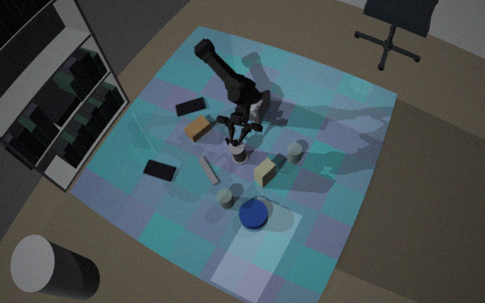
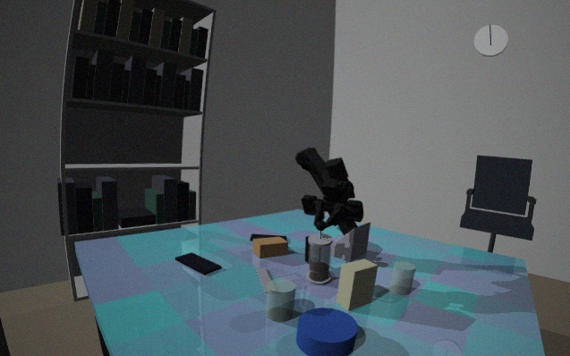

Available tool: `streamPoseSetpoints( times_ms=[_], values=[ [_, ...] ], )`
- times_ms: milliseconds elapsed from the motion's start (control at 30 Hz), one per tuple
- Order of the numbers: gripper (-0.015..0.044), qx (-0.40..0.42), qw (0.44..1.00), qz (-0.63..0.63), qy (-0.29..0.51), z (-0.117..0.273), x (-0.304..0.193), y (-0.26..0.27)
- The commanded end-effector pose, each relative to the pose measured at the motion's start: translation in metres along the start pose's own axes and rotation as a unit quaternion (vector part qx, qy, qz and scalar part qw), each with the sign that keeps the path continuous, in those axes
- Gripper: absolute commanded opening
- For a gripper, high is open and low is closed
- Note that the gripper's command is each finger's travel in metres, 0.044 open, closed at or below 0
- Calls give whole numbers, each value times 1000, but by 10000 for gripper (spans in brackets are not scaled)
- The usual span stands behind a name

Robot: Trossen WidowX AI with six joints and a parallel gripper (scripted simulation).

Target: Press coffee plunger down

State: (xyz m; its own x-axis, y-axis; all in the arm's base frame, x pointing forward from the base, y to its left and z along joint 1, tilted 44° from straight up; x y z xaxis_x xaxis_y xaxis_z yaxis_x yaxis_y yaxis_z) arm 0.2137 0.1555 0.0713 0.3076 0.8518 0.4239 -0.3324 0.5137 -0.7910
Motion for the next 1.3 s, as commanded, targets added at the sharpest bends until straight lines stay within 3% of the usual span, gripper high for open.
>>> streamPoseSetpoints(
  times_ms=[0, 1267],
  values=[
    [117, 2, 1000, 18, 22, -6, -12, 3],
    [117, 2, 1000, 13, 15, -7, -5, 5]
  ],
)
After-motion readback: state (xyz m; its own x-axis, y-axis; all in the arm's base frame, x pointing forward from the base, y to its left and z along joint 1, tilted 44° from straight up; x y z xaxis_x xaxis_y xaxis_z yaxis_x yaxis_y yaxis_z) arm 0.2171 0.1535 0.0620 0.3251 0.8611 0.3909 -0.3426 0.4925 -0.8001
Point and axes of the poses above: the point midway between the two fingers, 35 mm back from their tips, its own z axis back along the fingers, its own y axis across the jaws, x = y × z, the point moved 6 cm from there along z, back along the fingers, and after that the axes turned 15 degrees about z, right-handed, at the moved point
